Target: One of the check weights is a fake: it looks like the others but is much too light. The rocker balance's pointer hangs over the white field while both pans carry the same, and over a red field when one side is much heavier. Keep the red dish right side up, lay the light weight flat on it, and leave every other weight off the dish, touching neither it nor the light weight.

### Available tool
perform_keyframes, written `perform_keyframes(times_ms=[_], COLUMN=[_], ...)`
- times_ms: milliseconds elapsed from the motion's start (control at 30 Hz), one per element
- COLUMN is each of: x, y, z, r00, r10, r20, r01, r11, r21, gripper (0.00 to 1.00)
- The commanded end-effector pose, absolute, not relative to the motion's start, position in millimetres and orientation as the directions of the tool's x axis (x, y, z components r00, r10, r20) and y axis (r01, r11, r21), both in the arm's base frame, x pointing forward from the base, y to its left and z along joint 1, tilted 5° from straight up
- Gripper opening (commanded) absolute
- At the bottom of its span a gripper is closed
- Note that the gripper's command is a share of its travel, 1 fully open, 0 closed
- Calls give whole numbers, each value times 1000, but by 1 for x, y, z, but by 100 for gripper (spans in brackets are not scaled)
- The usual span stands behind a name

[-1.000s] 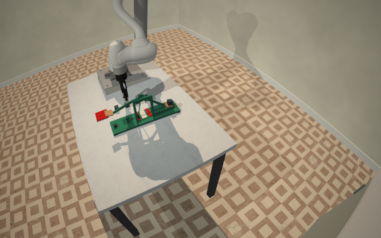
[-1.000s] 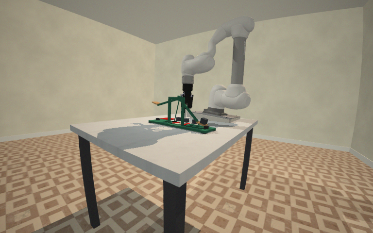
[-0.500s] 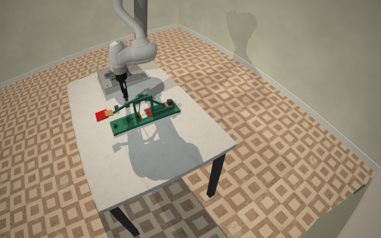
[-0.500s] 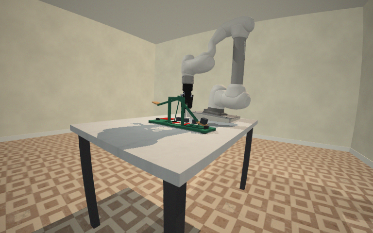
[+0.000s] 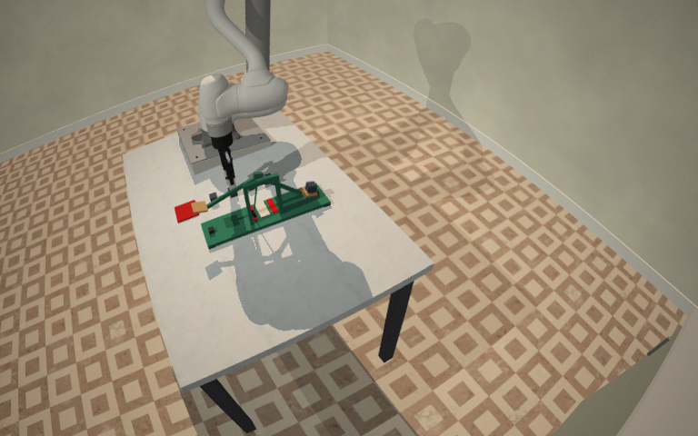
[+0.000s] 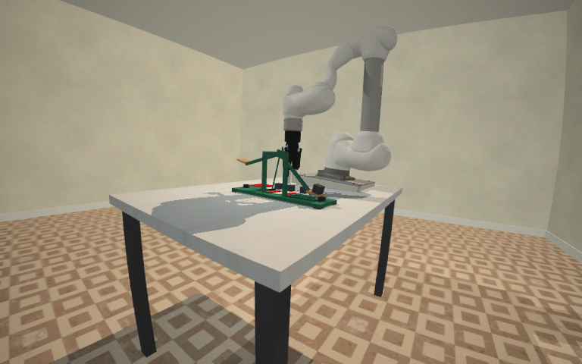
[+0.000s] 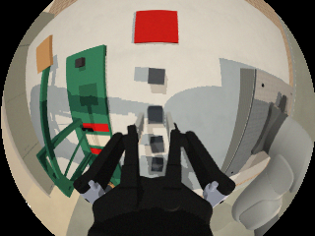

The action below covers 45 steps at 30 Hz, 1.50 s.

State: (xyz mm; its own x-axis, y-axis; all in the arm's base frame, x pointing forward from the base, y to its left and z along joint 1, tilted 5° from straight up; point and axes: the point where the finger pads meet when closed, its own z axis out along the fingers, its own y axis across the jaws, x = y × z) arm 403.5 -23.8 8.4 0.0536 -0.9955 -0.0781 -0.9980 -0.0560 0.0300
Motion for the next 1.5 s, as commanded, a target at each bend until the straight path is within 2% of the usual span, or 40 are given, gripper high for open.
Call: perform_keyframes(times_ms=[0,367,867,1467], x=[404,403,402,402], y=[-24,-24,-21,-21], z=[8,5,-23,-27], r00=[54,54,54,54], r10=[-995,-995,-995,-995], r20=[-78,-78,-78,-78], r01=[-998,-998,-998,-998], r11=[-56,-56,-56,-56], r21=[30,30,30,30], gripper=[35,35,35,35])
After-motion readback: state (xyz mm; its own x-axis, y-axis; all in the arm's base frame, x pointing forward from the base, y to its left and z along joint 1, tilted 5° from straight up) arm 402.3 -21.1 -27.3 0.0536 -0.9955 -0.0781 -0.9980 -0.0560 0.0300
